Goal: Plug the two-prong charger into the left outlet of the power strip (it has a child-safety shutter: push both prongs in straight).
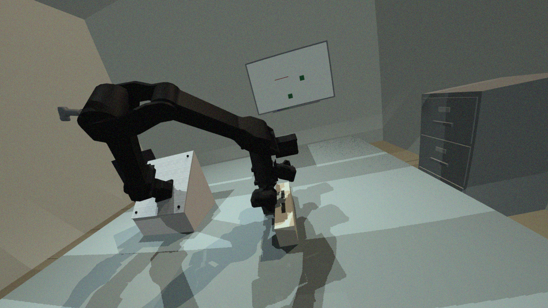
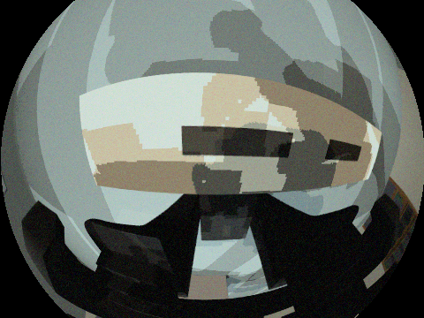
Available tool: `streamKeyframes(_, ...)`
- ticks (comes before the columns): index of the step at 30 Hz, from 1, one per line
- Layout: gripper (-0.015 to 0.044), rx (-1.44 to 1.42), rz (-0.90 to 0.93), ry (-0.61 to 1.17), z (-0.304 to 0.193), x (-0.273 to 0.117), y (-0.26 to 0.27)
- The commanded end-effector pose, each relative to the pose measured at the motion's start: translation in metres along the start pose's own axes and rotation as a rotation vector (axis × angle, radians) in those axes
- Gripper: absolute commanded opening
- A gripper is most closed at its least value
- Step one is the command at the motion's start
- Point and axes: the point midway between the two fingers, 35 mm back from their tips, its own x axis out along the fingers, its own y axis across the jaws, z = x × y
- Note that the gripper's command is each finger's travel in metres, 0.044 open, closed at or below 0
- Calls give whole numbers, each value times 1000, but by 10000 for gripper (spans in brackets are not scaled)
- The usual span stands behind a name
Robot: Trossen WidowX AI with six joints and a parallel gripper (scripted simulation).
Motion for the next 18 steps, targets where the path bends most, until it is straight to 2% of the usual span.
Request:
streamKeyframes(1,0,12,2,-15,5,-2,0)
streamKeyframes(18,0,13,2,-15,7,-2,-1)
